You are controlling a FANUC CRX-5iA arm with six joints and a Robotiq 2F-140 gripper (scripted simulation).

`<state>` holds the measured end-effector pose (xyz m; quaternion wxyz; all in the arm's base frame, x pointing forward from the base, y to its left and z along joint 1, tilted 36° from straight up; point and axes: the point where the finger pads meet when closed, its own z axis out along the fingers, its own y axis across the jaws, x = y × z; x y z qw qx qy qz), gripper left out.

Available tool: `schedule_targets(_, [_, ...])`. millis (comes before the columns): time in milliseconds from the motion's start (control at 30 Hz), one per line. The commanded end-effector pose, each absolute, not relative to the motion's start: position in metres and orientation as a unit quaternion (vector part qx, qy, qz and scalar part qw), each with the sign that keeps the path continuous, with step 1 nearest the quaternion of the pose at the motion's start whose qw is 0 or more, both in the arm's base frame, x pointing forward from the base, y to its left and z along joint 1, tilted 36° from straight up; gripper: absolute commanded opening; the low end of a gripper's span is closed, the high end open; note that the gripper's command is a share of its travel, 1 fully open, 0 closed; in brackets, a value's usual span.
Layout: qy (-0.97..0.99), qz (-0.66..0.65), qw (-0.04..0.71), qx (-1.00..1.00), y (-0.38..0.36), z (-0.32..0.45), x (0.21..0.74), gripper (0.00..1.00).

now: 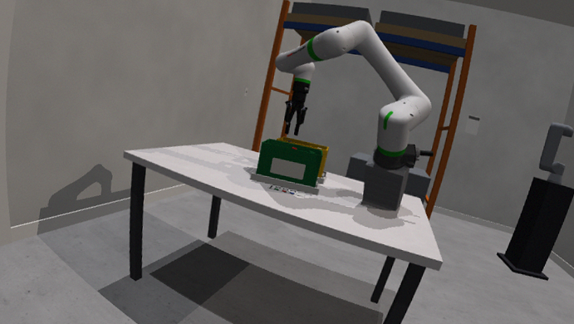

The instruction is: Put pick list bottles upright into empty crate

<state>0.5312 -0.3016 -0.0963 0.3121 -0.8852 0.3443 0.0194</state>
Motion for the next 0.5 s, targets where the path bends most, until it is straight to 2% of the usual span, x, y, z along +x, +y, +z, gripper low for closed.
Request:
schedule_targets(0, [0.344, 0.019, 0.312, -0.885, -0.301, -0.098, 0.532, 0.44])
schedule_targets(467, [0.344, 0.019, 0.312, -0.885, -0.292, -0.111, 0.535, 0.44])
